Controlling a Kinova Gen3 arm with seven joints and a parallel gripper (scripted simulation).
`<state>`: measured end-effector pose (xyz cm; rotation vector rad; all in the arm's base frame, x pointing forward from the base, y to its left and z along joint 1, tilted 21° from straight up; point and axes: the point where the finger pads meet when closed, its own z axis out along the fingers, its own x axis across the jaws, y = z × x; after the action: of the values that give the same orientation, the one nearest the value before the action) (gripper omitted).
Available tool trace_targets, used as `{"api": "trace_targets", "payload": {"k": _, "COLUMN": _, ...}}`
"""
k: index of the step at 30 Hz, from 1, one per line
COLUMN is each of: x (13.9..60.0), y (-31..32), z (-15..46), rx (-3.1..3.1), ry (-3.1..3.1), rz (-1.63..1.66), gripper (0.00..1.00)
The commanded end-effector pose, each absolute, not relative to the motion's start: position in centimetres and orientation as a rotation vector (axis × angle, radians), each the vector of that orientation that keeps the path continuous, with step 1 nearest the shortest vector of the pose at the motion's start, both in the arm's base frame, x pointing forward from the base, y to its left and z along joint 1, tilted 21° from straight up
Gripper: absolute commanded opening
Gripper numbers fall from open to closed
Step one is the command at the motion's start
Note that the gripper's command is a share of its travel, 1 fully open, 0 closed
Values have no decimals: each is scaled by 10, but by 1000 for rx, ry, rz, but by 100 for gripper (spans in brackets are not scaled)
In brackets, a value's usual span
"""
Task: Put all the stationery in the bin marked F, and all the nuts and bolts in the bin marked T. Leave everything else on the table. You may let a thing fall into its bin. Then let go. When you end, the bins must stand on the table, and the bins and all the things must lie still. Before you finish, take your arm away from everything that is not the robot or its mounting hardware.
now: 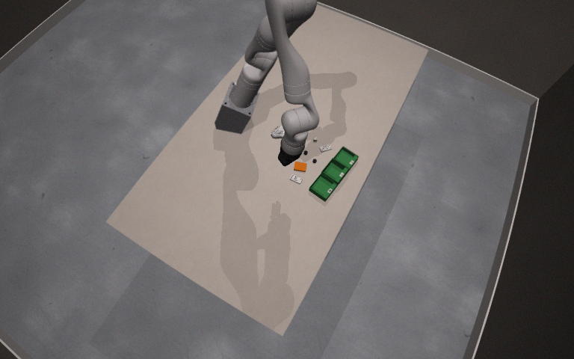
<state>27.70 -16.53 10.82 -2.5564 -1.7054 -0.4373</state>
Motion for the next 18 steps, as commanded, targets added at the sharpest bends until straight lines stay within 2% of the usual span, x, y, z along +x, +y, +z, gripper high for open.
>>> {"api": "trace_targets", "payload": {"k": 1, "x": 288, "y": -147, "z": 118, "rx": -2527, "ry": -1810, "rz": -419, "gripper": 31}}
{"api": "trace_targets", "payload": {"k": 18, "x": 316, "y": -68, "z": 147, "rx": -2416, "ry": -2121, "rz": -448, "gripper": 31}}
